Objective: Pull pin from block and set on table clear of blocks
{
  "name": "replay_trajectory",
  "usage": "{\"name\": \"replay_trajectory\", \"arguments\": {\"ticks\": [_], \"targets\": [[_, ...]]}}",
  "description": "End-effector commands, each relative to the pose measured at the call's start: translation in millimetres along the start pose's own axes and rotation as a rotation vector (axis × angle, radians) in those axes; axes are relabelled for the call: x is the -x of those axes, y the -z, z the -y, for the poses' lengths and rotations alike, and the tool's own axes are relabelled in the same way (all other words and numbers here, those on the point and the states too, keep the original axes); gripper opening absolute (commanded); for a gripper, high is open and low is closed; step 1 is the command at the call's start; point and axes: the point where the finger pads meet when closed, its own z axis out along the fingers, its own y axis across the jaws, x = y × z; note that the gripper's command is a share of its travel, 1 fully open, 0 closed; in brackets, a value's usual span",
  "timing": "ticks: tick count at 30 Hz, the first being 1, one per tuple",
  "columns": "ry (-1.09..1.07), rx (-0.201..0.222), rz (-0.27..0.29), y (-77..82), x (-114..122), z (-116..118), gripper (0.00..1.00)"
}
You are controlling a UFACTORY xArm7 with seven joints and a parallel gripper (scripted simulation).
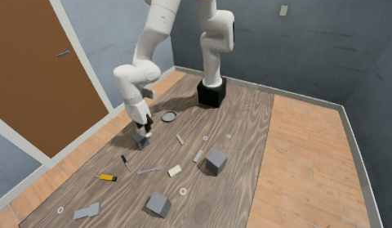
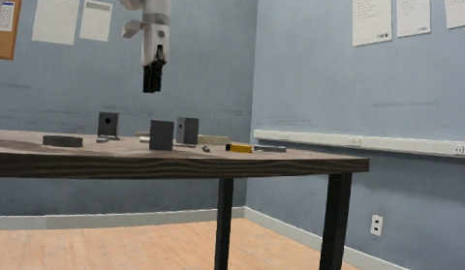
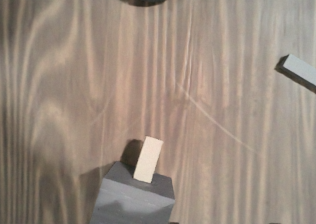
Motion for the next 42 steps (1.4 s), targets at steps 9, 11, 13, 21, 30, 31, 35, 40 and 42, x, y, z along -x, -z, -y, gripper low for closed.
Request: {"name": "replay_trajectory", "arguments": {"ticks": [9,11,13,21,30,31,35,40,42], "targets": [[0.095,0.012,0.074,25.2,31.0,-42.1,0.47],[0.094,0.012,0.074,25.2,30.9,-42.1,0.47],[0.094,0.012,0.074,25.1,30.8,-42.0,0.47],[0.093,0.012,0.072,24.5,30.3,-41.7,0.47],[0.089,0.012,0.065,22.5,28.5,-40.3,0.47],[0.089,0.012,0.065,22.5,28.5,-40.3,0.47],[0.087,0.013,0.062,21.4,27.5,-39.6,0.47],[0.083,0.013,0.054,19.2,25.4,-38.1,0.47],[0.081,0.014,0.051,18.1,24.4,-37.4,0.47]]}}
